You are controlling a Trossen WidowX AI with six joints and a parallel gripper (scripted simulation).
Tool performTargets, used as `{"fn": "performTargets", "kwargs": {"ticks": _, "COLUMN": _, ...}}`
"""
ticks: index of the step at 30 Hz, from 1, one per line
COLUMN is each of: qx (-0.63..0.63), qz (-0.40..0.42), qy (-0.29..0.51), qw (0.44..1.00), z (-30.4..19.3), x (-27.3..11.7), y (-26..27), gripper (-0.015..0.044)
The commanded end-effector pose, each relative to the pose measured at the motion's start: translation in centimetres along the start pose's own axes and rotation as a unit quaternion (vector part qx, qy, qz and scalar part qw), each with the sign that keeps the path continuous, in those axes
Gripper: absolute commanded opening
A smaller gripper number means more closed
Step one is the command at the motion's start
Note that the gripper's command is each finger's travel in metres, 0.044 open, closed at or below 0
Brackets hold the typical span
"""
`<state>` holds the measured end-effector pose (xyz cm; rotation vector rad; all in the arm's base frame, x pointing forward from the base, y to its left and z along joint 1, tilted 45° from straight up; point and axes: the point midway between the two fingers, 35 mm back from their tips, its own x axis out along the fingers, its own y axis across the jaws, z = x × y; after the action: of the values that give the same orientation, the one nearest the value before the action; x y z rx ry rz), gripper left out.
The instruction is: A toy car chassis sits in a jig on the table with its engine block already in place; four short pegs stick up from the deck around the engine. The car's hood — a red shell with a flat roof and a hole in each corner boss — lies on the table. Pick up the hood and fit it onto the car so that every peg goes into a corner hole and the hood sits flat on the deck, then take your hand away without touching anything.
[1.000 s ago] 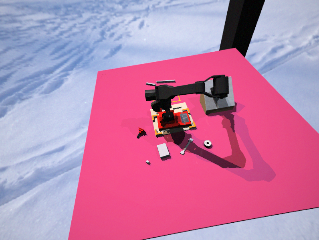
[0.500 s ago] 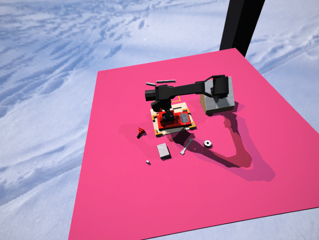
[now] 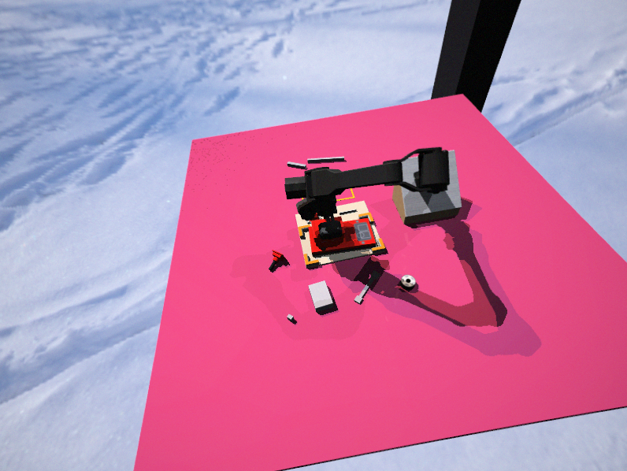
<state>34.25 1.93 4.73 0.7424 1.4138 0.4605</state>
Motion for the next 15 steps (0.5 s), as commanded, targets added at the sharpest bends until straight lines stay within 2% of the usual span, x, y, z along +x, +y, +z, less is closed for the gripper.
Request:
{"fn": "performTargets", "kwargs": {"ticks": 1, "qx": 0.002, "qz": 0.003, "qy": -0.001, "qw": 1.000, "z": 0.05, "x": 0.17, "y": 0.06, "gripper": 0.0000}}
{"fn": "performTargets", "kwargs": {"ticks": 15, "qx": 0.002, "qz": 0.003, "qy": -0.001, "qw": 1.000, "z": 0.07, "x": 0.74, "y": 0.07, "gripper": 0.0000}}
